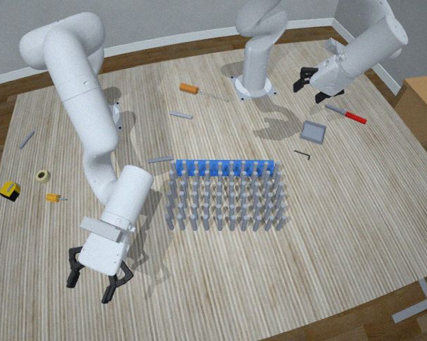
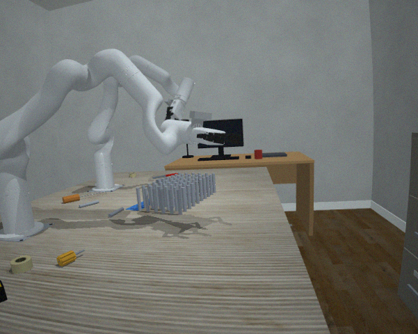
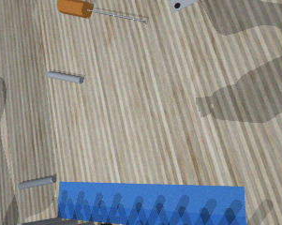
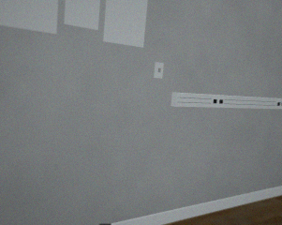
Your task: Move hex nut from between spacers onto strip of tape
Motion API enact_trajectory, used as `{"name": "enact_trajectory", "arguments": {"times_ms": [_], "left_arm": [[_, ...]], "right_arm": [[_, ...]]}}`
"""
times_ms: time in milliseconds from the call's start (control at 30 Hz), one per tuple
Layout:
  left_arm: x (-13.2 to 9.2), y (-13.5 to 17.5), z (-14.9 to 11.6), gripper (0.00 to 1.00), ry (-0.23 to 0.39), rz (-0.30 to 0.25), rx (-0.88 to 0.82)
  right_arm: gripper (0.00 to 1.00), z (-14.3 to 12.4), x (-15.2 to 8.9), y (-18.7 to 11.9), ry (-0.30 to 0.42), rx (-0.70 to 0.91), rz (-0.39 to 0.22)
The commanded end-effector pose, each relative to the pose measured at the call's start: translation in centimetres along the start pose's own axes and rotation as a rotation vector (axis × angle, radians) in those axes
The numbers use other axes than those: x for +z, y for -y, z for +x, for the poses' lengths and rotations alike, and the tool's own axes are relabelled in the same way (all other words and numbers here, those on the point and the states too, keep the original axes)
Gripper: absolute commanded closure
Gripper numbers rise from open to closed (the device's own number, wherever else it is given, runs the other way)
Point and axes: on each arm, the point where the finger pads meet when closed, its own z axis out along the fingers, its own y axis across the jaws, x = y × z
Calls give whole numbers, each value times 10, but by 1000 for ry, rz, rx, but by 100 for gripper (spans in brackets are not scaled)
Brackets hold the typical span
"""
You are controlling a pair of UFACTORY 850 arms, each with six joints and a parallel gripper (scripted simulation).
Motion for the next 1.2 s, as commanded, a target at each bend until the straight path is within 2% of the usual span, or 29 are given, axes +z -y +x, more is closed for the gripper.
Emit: {"name": "enact_trajectory", "arguments": {"times_ms": [0,733,900,1033,1100,1167], "left_arm": [[-1,0,0,0,2,-1,1],[3,3,-1,0,-2,-6,-9],[19,18,-5,0,-17,-30,-52],[45,40,-9,0,-35,-69,-118],[45,40,-9,0,-35,-69,-118],[62,55,-10,0,-44,-97,-161]], "right_arm": [[0,2,0,0,-3,2,0],[0,3,2,-4,-1,0,-8],[0,7,10,-24,9,-8,-44],[0,12,22,-58,27,-22,-103],[0,12,22,-58,27,-22,-103],[0,16,29,-81,40,-31,-144]]}}
